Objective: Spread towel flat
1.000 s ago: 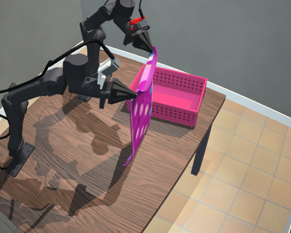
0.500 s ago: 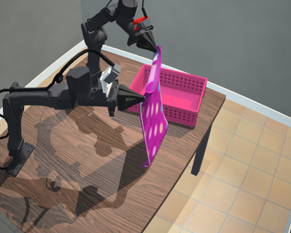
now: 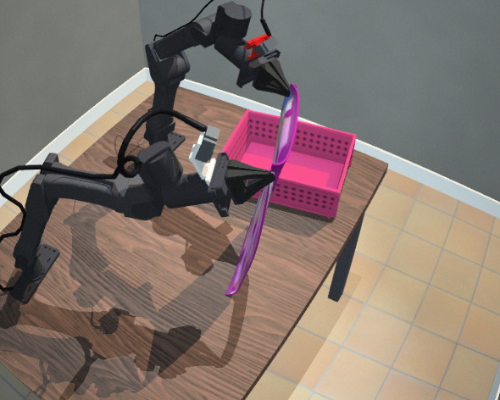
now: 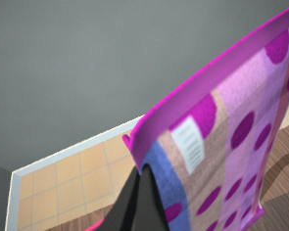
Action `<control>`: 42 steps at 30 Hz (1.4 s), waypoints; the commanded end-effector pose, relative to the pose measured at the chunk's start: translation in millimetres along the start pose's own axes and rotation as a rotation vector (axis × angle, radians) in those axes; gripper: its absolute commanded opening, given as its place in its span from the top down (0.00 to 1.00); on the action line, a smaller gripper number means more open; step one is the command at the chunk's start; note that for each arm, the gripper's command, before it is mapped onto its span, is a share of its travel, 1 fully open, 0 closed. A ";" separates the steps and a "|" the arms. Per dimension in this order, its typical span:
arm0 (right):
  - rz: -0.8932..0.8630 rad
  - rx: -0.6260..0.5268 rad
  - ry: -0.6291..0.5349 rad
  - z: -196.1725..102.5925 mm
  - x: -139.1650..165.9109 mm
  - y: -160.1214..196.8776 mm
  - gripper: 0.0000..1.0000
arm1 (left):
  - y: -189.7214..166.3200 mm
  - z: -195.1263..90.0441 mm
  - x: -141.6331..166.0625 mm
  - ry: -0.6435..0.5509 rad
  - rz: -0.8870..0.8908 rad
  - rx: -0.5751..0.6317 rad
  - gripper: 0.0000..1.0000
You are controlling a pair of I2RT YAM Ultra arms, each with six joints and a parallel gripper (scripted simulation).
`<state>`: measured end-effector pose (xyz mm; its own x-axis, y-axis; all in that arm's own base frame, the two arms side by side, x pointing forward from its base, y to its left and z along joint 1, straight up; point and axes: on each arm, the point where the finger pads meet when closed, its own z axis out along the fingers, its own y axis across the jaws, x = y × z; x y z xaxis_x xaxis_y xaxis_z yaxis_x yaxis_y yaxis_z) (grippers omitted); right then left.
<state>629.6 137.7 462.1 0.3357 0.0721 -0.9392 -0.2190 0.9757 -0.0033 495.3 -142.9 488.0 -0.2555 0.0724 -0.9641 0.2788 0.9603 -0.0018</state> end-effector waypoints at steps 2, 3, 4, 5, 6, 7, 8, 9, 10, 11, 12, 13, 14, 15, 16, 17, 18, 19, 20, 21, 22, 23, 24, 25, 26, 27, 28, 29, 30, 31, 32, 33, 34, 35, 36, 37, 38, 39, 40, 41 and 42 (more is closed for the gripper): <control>-0.002 0.025 -0.189 11.0 -47.1 -9.1 1.00 | 4.9 2.1 -22.2 -0.077 0.002 -0.017 1.00; -0.002 0.025 -0.183 10.5 -45.6 -8.8 1.00 | 4.4 -6.9 -27.8 -0.096 0.002 -0.016 1.00; -0.002 0.025 -0.183 10.5 -45.6 -8.8 1.00 | 4.3 -15.9 -34.2 -0.113 0.002 -0.016 1.00; -0.002 0.025 -0.201 7.6 -58.6 -8.7 1.00 | 4.3 -15.9 -34.2 -0.113 0.002 -0.016 1.00; -0.002 0.025 -0.219 4.6 -65.0 -8.1 1.00 | 4.3 -15.9 -34.2 -0.113 0.002 -0.016 1.00; -0.002 0.025 -0.219 4.6 -64.8 -8.1 1.00 | 4.3 -15.9 -34.2 -0.113 0.002 -0.016 1.00; -0.002 0.025 -0.219 4.6 -64.8 -8.1 1.00 | 4.3 -15.9 -34.2 -0.113 0.002 -0.016 1.00; -0.002 0.025 -0.219 4.5 -70.0 -8.5 1.00 | 4.4 -1.7 -24.0 -0.086 0.002 -0.016 1.00; -0.002 0.025 -0.193 8.2 -55.8 -8.7 1.00 | 4.4 1.1 -21.9 -0.080 0.002 -0.016 1.00; -0.002 0.025 -0.161 11.0 -42.0 -8.8 1.00 | 4.4 1.2 -21.6 -0.079 0.002 -0.016 1.00; -0.002 0.025 -0.158 11.5 -39.9 -8.8 1.00 | 4.4 1.3 -19.4 -0.070 0.002 -0.016 1.00; -0.002 0.025 -0.158 11.5 -39.5 -8.8 1.00 | 4.3 1.3 -19.4 -0.070 0.002 -0.016 1.00; -0.002 0.025 -0.157 11.6 -39.3 -8.8 1.00 | 4.3 1.3 -19.4 -0.070 0.002 -0.016 1.00; -0.002 0.025 -0.178 4.6 -61.0 -8.6 1.00 | 4.3 -4.2 -15.2 -0.071 0.002 -0.016 1.00; -0.002 0.025 -0.178 4.6 -61.0 -8.6 1.00 | 1.8 0.1 -13.0 -0.061 0.000 -0.005 1.00; -0.002 0.025 -0.178 4.6 -61.0 -8.6 1.00 | 4.2 -4.2 -15.2 -0.071 0.002 -0.015 1.00; -0.002 0.025 -0.144 3.0 -49.7 -8.6 1.00 | 4.2 -2.5 -9.3 -0.071 0.002 -0.015 1.00; -0.002 0.025 -0.142 3.0 -48.7 -8.6 1.00 | 4.2 -2.5 -9.3 -0.071 0.002 -0.015 1.00; -0.002 0.025 -0.143 3.0 -49.0 -8.6 1.00 | 4.2 -2.5 -9.4 -0.071 0.002 -0.015 1.00; -0.002 0.025 -0.086 0.3 -27.6 -8.7 1.00 | 4.2 -0.6 -2.4 -0.071 0.002 -0.015 1.00; -0.002 0.025 -0.086 0.4 -27.7 -8.7 1.00 | 4.2 -0.6 -2.4 -0.071 0.002 -0.015 1.00; -0.002 0.025 -0.086 0.3 -27.6 -8.7 1.00 | 4.2 -0.6 -2.4 -0.071 0.002 -0.015 1.00; -0.002 0.025 -0.086 0.3 -27.6 -8.7 1.00 | 4.2 -0.6 -2.4 -0.071 0.002 -0.015 1.00; -0.002 0.025 -0.086 0.3 -27.6 -8.7 1.00 | 4.2 -0.6 -2.4 -0.071 0.002 -0.015 1.00; -0.002 0.025 -0.059 -2.3 -20.6 -8.7 1.00 | 4.2 1.4 4.9 -0.071 0.002 -0.015 1.00; -0.002 0.025 -0.059 -2.2 -20.6 -8.7 1.00 | 4.2 1.4 4.9 -0.071 0.002 -0.015 1.00; -0.002 0.025 -0.059 -2.3 -20.6 -8.6 1.00 | 4.2 1.4 4.9 -0.071 0.002 -0.015 1.00; -0.002 0.025 -0.032 -4.7 -13.8 -8.6 1.00 | 4.3 3.4 11.8 -0.071 0.002 -0.015 1.00; -0.002 0.025 -0.032 -4.7 -13.8 -8.6 1.00 | 4.3 3.4 11.8 -0.071 0.002 -0.015 1.00; -0.002 0.025 -0.032 -4.7 -13.9 -8.6 1.00 | 4.3 3.4 11.8 -0.071 0.002 -0.015 1.00; -0.002 0.025 -0.010 -6.7 -8.2 -8.6 1.00 | 4.3 5.0 17.6 -0.071 0.002 -0.015 1.00; -0.002 0.025 -0.010 -6.8 -8.1 -8.6 1.00 | 4.3 5.0 17.6 -0.071 0.002 -0.015 1.00; -0.002 0.025 -0.026 -6.9 -12.3 -8.5 1.00 | 4.3 5.0 17.7 -0.071 0.002 -0.015 1.00; -0.002 0.025 0.006 -8.2 -4.2 -8.5 1.00 | 4.3 6.1 21.7 -0.071 0.002 -0.015 1.00; -0.002 0.025 0.000 -8.2 -5.6 -8.5 1.00 | 4.3 6.2 21.6 -0.071 0.002 -0.015 1.00; -0.002 0.025 -0.022 -8.2 -11.7 -8.5 1.00 | 4.3 6.2 21.6 -0.071 0.002 -0.015 1.00; -0.002 0.025 -0.004 -8.8 -6.6 -8.5 1.00 | 4.3 6.6 23.1 -0.071 0.002 -0.015 1.00; -0.002 0.025 -0.021 -8.0 -14.7 -8.5 1.00 | 4.3 6.6 23.1 -0.071 0.002 -0.015 1.00; -0.002 0.025 -0.036 -7.7 -20.2 -8.5 1.00 | 4.3 3.1 16.1 -0.088 0.002 -0.015 1.00; -0.002 0.025 -0.036 -7.7 -20.2 -8.5 1.00 | 4.3 3.1 16.1 -0.088 0.002 -0.015 1.00; -0.002 0.025 -0.036 -7.7 -20.2 -8.5 1.00 | 4.3 3.1 16.1 -0.088 0.002 -0.015 1.00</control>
<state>635.8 137.3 438.4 0.2966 0.0634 -0.9529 -0.2129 0.9771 -0.0012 504.3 -144.4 439.3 -0.2573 0.0724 -0.9636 0.2766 0.9610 -0.0016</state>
